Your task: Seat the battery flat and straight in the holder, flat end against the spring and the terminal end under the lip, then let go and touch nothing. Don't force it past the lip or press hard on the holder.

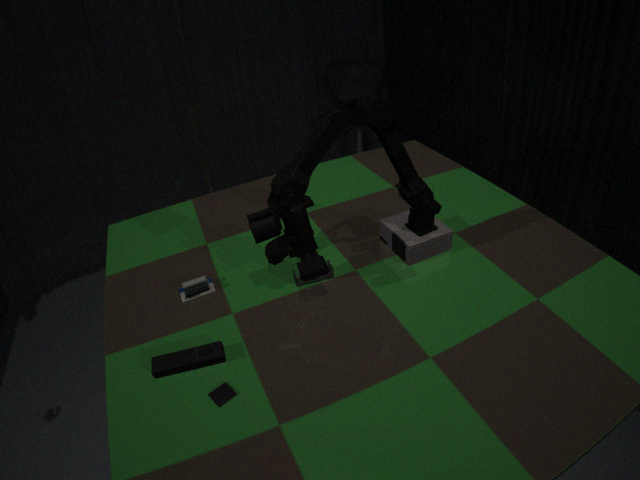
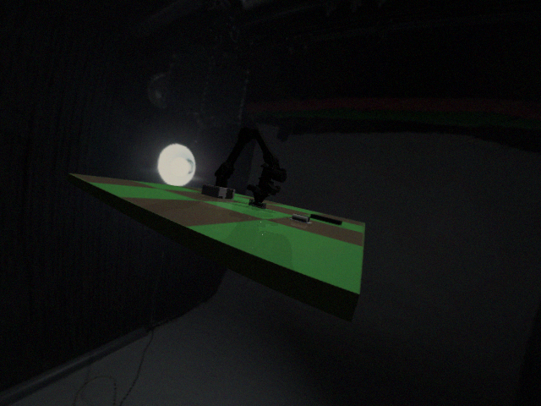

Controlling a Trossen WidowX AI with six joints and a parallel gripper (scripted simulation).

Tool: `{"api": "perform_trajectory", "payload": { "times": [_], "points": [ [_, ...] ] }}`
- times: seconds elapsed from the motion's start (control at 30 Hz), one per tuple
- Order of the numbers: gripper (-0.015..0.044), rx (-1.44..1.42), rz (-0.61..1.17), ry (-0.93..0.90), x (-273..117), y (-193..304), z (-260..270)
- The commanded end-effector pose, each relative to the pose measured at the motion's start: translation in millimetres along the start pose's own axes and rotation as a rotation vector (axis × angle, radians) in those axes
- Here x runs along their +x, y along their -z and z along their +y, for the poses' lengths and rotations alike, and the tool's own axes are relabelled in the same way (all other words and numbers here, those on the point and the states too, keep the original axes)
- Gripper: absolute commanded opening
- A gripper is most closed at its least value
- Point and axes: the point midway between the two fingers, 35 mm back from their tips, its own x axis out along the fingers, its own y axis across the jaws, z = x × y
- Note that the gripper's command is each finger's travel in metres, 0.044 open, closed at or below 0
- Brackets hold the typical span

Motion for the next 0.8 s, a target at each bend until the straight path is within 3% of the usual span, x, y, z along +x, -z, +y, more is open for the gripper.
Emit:
{"api": "perform_trajectory", "payload": {
  "times": [0.0,0.77],
  "points": [
    [0.0074,0.003,-0.024,0.002,-1.0,-2.5,-0.3],
    [0.0074,0.004,-0.029,-0.001,2.1,12.2,-0.4]
  ]
}}
